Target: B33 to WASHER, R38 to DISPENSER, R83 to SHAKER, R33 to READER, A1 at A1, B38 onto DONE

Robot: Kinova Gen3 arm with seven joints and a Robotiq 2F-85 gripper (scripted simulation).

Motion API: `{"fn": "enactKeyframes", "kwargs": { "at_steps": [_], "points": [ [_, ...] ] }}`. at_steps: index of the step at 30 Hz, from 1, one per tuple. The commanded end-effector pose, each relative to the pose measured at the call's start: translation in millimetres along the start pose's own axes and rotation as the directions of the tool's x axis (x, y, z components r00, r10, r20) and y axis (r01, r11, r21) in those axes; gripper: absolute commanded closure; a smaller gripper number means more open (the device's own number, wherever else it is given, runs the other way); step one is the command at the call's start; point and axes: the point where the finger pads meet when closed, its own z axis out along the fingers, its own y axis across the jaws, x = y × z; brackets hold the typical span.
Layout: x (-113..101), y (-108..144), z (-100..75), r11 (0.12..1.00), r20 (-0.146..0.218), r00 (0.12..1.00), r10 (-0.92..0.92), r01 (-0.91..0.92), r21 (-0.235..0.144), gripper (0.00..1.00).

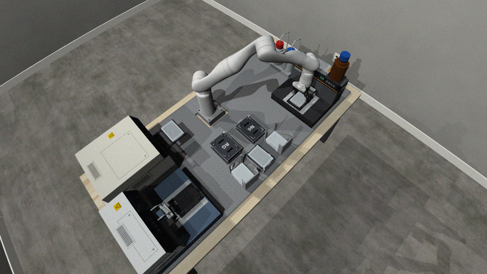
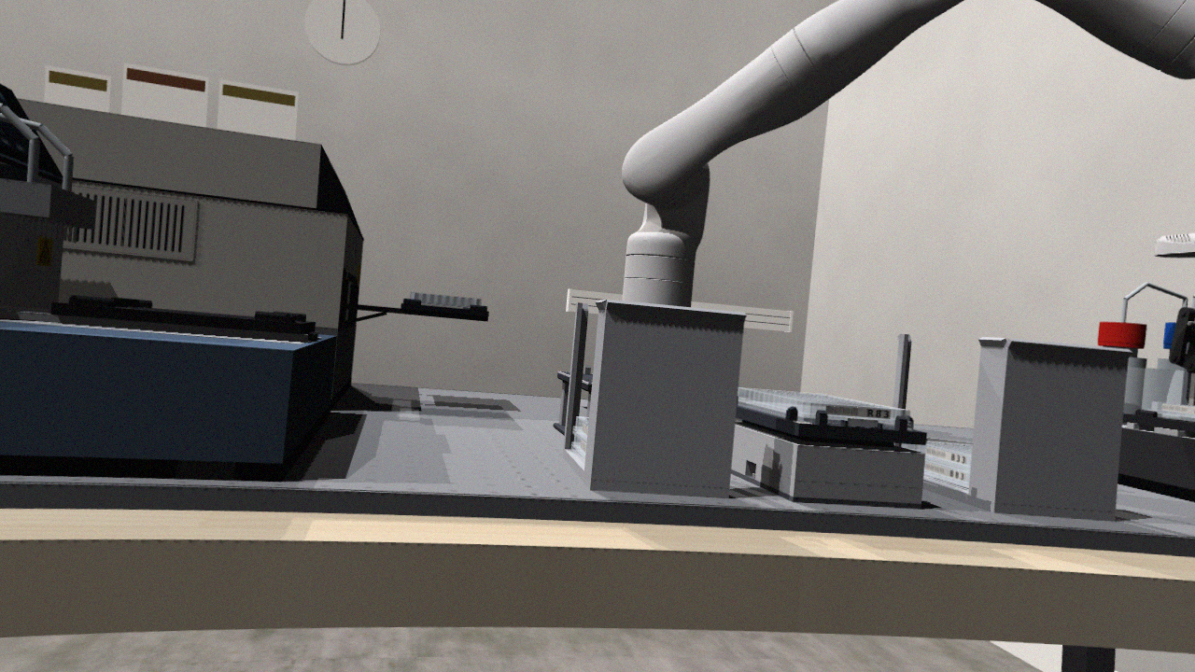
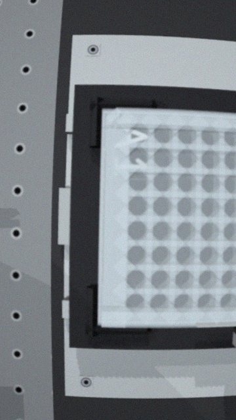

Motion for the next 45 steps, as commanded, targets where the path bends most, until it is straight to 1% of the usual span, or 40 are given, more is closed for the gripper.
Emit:
{"fn": "enactKeyframes", "kwargs": {
  "at_steps": [1,16,45],
  "points": [
    [-1,-1,-1.6,1.0,0.002,1.0,0.0,0.0,0.002,0.0],
    [-1,-1,-1.6,1.0,0.002,1.0,0.0,0.0,0.002,0.0],
    [-1,0,-37.5,1.0,0.002,1.0,0.0,0.0,0.002,0.0]
  ]
}}
